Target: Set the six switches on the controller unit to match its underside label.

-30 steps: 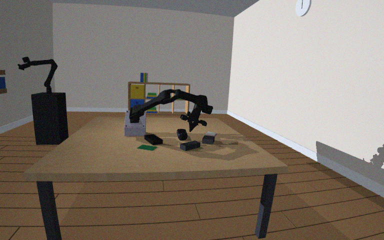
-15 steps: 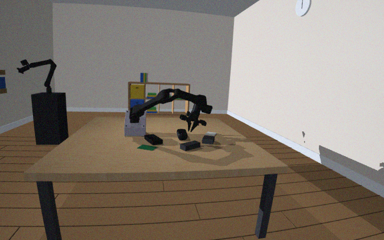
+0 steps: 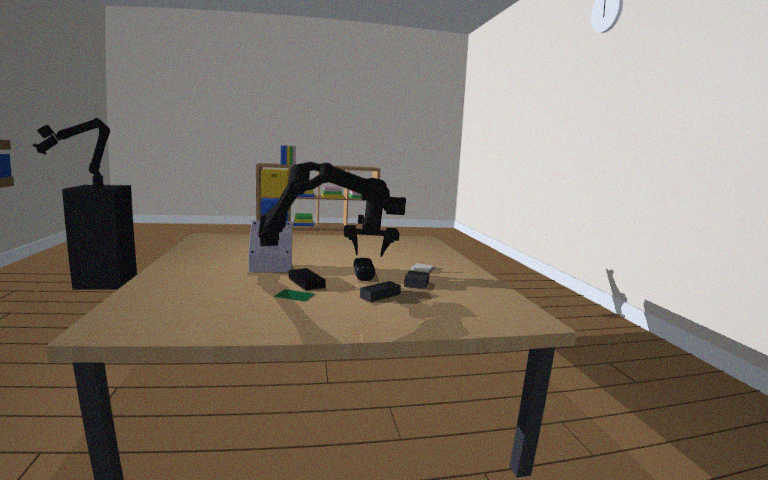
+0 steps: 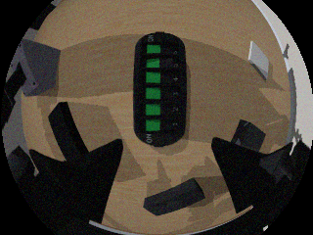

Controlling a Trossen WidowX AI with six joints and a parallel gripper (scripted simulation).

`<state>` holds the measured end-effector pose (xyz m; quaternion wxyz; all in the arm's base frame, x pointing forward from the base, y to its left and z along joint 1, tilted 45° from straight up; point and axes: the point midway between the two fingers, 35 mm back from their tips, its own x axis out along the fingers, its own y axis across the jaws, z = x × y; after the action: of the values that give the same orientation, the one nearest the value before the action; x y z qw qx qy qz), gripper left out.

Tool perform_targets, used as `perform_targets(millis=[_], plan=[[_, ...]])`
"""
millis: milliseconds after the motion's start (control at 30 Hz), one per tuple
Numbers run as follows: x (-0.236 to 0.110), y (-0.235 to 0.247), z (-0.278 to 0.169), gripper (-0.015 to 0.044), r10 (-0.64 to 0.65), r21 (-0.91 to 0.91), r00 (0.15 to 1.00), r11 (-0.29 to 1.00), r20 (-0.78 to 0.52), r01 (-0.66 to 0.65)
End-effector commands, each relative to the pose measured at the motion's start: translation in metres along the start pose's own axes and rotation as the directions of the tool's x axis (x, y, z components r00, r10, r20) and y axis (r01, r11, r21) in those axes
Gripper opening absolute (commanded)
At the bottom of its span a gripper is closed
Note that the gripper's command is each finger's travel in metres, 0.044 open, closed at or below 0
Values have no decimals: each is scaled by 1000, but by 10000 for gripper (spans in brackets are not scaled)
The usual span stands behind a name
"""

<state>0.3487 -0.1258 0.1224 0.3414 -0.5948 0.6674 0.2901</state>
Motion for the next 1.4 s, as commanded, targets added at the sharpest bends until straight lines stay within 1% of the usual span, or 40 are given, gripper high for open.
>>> perform_targets(millis=[0, 167, 1367], plan=[[-2, 12, 2, 440, -46, 1, 999, 999, 26, 46], [0, 11, 1, 440, -46, 1, 999, 999, 26, 46], [56, 9, -8, 440, -46, 2, 999, 999, 24, 46]])
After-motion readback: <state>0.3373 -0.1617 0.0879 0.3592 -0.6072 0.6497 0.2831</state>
